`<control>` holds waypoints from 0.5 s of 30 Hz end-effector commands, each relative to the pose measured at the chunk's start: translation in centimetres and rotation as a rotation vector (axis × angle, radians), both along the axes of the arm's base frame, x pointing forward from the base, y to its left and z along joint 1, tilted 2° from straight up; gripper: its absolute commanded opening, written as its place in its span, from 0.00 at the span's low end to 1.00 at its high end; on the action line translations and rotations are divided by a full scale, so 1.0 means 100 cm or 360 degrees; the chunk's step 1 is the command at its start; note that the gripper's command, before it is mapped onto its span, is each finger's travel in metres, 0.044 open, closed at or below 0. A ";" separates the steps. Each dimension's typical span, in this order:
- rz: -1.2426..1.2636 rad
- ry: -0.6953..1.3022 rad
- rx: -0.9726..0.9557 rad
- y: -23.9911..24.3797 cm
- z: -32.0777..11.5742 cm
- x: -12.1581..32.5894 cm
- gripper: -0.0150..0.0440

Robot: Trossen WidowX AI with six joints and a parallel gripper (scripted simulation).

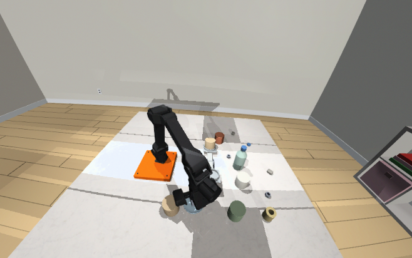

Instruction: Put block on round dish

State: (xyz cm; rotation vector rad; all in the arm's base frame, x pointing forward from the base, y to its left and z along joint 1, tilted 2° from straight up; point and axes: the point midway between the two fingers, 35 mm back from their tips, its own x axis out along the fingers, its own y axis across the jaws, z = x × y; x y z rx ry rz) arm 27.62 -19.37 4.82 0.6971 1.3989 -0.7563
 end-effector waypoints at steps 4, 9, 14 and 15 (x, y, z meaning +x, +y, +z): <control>0.0015 0.0034 0.0017 0.002 0.038 -0.008 1.00; 0.0014 0.0033 0.0016 0.003 0.050 -0.009 1.00; 0.0007 0.0018 0.0012 0.006 0.086 -0.010 1.00; 0.0007 0.0018 0.0012 0.006 0.086 -0.010 1.00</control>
